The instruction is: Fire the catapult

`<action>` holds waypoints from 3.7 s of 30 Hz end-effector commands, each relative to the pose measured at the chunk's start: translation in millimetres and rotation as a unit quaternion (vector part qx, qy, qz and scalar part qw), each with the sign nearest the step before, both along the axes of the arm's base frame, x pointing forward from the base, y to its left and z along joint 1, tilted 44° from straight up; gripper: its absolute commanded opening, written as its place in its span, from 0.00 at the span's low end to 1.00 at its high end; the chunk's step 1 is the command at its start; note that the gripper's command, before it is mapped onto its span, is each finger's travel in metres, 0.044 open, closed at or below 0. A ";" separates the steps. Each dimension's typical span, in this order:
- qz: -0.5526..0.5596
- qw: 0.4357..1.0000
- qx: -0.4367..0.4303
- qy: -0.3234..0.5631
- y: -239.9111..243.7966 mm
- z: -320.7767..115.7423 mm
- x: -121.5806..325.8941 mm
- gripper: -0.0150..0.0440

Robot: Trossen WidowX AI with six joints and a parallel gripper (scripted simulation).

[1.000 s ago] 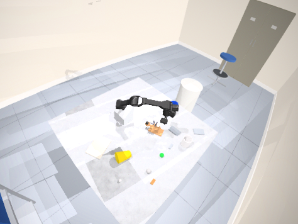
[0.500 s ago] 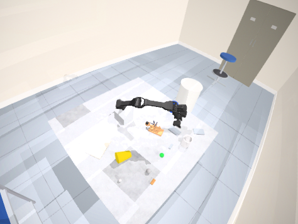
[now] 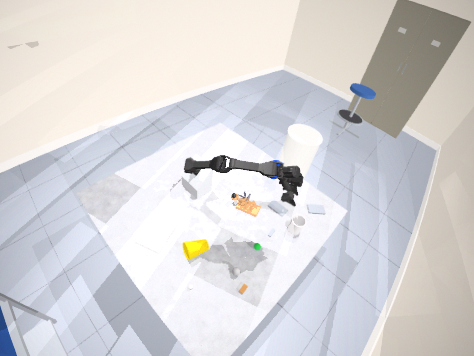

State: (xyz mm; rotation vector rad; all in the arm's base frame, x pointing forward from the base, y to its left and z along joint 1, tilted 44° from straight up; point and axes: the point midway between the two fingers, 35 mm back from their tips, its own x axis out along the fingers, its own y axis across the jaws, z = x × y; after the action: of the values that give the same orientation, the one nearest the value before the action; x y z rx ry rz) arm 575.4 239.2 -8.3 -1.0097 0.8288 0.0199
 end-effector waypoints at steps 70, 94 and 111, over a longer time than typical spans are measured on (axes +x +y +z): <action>0.154 0.876 -0.354 0.290 -18.4 -114.5 -187.1 0.25; 0.254 0.656 -0.565 0.431 -75.0 -123.4 -287.9 0.25; 0.304 0.434 -0.688 0.497 -116.4 -101.2 -338.9 0.25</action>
State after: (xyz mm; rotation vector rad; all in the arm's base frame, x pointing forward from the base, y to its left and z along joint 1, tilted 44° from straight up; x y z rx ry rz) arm 246.4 132.1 -116.0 -2.9324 1.4918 0.7154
